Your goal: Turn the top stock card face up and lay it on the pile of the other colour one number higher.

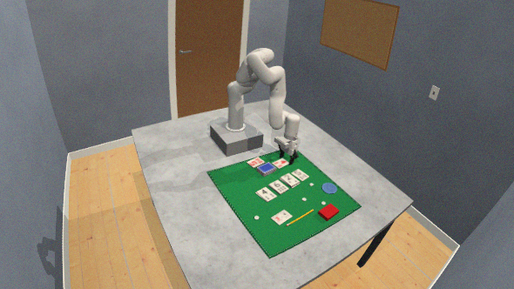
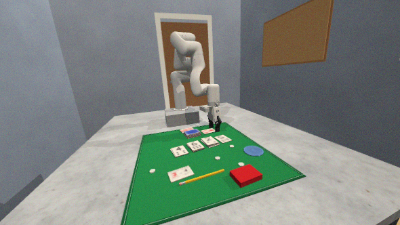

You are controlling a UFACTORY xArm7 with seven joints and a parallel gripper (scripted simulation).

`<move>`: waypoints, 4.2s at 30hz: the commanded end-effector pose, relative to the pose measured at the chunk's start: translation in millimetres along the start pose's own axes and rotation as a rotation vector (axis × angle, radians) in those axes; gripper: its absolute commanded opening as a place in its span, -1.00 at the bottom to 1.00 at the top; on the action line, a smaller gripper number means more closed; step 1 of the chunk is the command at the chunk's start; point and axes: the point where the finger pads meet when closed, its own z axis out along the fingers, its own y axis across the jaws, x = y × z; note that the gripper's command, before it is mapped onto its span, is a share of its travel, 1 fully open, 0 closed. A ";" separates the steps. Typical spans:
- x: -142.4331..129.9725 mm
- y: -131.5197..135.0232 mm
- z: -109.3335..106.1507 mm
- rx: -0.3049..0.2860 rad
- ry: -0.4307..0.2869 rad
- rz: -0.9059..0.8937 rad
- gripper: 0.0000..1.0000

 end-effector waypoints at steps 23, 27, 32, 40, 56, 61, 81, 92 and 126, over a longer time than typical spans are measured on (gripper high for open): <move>-0.4 -1.4 -1.1 0.003 -0.001 0.000 0.73; -0.4 -1.4 -2.0 0.003 -0.001 0.000 0.73; -0.3 -1.4 -10.0 0.003 -0.001 0.000 0.73; -0.1 -1.3 -40.6 0.003 -0.001 0.000 0.73; 0.3 -1.2 -89.0 0.003 -0.001 0.000 0.73; 0.3 -1.1 -90.8 0.003 -0.001 0.000 0.73; 0.3 -1.1 -91.0 0.003 -0.002 0.000 0.73; 0.3 -1.1 -91.0 0.003 -0.004 0.000 0.73; 0.4 -1.1 -91.0 0.003 -0.008 0.000 0.73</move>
